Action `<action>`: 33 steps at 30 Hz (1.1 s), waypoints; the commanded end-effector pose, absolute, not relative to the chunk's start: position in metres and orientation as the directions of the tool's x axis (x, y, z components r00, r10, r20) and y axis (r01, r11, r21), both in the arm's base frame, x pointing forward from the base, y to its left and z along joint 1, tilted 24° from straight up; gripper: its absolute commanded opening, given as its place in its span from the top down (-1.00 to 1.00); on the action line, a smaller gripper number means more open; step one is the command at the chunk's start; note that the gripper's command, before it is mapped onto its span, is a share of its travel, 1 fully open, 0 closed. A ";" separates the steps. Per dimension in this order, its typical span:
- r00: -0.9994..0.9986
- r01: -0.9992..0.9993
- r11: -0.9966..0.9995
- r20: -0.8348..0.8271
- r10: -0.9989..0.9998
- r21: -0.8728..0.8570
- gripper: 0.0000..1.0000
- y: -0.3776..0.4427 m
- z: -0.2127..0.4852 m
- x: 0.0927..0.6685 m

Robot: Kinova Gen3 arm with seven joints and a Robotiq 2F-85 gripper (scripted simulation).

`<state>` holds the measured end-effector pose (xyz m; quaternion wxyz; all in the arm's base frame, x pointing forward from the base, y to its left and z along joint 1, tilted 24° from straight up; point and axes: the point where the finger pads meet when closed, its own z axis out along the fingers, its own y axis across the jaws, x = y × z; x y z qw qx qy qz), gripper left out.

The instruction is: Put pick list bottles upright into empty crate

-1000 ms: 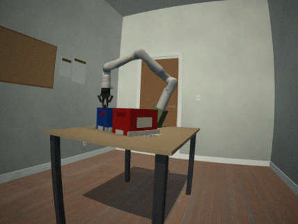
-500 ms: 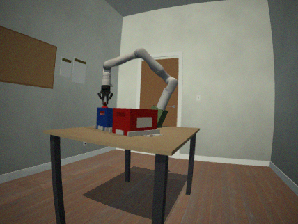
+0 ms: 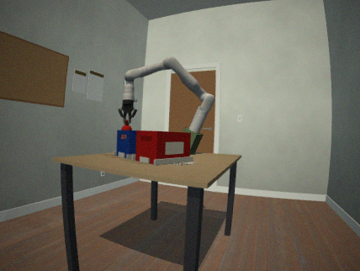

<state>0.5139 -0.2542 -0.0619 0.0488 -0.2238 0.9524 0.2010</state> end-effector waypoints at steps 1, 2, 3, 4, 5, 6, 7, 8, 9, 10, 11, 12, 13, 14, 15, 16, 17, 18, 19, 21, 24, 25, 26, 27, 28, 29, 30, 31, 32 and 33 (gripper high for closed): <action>-0.895 -0.446 0.820 -0.184 -0.406 0.358 0.80 -0.257 -0.056 0.514; -0.895 -0.446 0.820 -0.184 -0.406 0.358 0.80 -0.258 -0.055 0.514; -0.895 -0.446 0.820 -0.184 -0.406 0.358 0.80 -0.259 -0.053 0.514; -0.895 -0.446 0.820 -0.184 -0.406 0.358 0.80 -0.259 -0.052 0.514; -0.895 -0.446 0.820 -0.184 -0.406 0.358 0.80 -0.260 -0.050 0.514; -0.895 -0.446 0.820 -0.184 -0.406 0.358 0.80 -0.260 -0.050 0.514; -0.895 -0.446 0.820 -0.184 -0.406 0.358 0.80 -0.260 -0.050 0.514; -0.895 -0.446 0.820 -0.184 -0.406 0.358 0.80 -0.261 -0.049 0.514; -0.895 -0.446 0.820 -0.184 -0.406 0.358 0.80 -0.261 -0.047 0.514; -0.895 -0.446 0.820 -0.184 -0.406 0.358 0.80 -0.262 -0.046 0.514; -0.895 -0.446 0.820 -0.184 -0.406 0.358 0.80 -0.263 -0.044 0.514; -0.895 -0.446 0.820 -0.184 -0.406 0.358 0.80 -0.263 -0.043 0.514; -0.895 -0.446 0.820 -0.184 -0.406 0.358 0.80 -0.264 -0.041 0.514; -0.895 -0.446 0.820 -0.184 -0.406 0.358 0.80 -0.265 -0.040 0.514; -0.895 -0.446 0.820 -0.184 -0.406 0.358 0.80 -0.265 -0.038 0.514; -0.895 -0.446 0.820 -0.184 -0.406 0.358 0.80 -0.266 -0.037 0.514; -0.895 -0.446 0.820 -0.184 -0.406 0.358 0.80 -0.267 -0.035 0.514; -0.895 -0.446 0.820 -0.184 -0.406 0.358 0.80 -0.267 -0.033 0.514; -0.895 -0.446 0.820 -0.184 -0.406 0.358 0.80 -0.268 -0.032 0.514; -0.895 -0.446 0.820 -0.184 -0.406 0.358 0.80 -0.269 -0.029 0.514; -0.895 -0.446 0.820 -0.184 -0.406 0.358 0.80 -0.270 -0.027 0.514; -0.895 -0.446 0.820 -0.184 -0.406 0.358 0.80 -0.271 -0.026 0.514; -0.895 -0.446 0.820 -0.184 -0.406 0.358 0.80 -0.271 -0.024 0.514; -0.895 -0.446 0.820 -0.184 -0.406 0.358 0.80 -0.272 -0.023 0.514; -0.895 -0.446 0.820 -0.184 -0.406 0.358 0.80 -0.273 -0.021 0.514; -0.895 -0.446 0.820 -0.184 -0.406 0.358 0.80 -0.273 -0.020 0.514; -0.895 -0.446 0.820 -0.184 -0.406 0.358 0.80 -0.274 -0.018 0.514; -0.895 -0.446 0.820 -0.184 -0.406 0.358 0.80 -0.275 -0.017 0.514; -0.895 -0.446 0.820 -0.184 -0.406 0.358 0.80 -0.275 -0.015 0.514; -0.895 -0.446 0.820 -0.184 -0.406 0.358 0.80 -0.276 -0.014 0.514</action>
